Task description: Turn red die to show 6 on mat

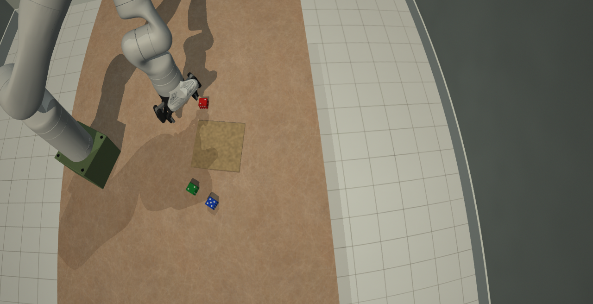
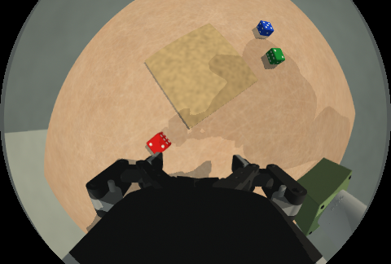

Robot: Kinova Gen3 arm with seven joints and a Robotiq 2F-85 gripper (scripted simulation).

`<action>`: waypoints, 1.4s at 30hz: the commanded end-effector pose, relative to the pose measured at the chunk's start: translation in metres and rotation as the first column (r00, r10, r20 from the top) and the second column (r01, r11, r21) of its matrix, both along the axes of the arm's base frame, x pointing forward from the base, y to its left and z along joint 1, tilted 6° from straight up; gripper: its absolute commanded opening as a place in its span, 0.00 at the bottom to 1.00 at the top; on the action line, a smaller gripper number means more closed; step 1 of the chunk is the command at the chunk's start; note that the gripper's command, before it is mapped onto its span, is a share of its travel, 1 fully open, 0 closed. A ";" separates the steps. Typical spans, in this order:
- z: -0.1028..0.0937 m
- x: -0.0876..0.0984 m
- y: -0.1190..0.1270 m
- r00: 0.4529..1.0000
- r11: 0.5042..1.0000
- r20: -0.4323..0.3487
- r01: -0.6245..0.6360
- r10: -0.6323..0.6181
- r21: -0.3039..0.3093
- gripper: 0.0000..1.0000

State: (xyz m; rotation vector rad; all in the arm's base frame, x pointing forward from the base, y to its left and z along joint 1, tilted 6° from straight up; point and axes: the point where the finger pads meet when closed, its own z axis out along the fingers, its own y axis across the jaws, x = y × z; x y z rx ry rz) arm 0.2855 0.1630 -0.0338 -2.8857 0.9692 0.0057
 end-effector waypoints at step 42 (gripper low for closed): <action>0.008 -0.001 0.065 1.000 1.000 0.006 -0.020 0.020 0.007 1.00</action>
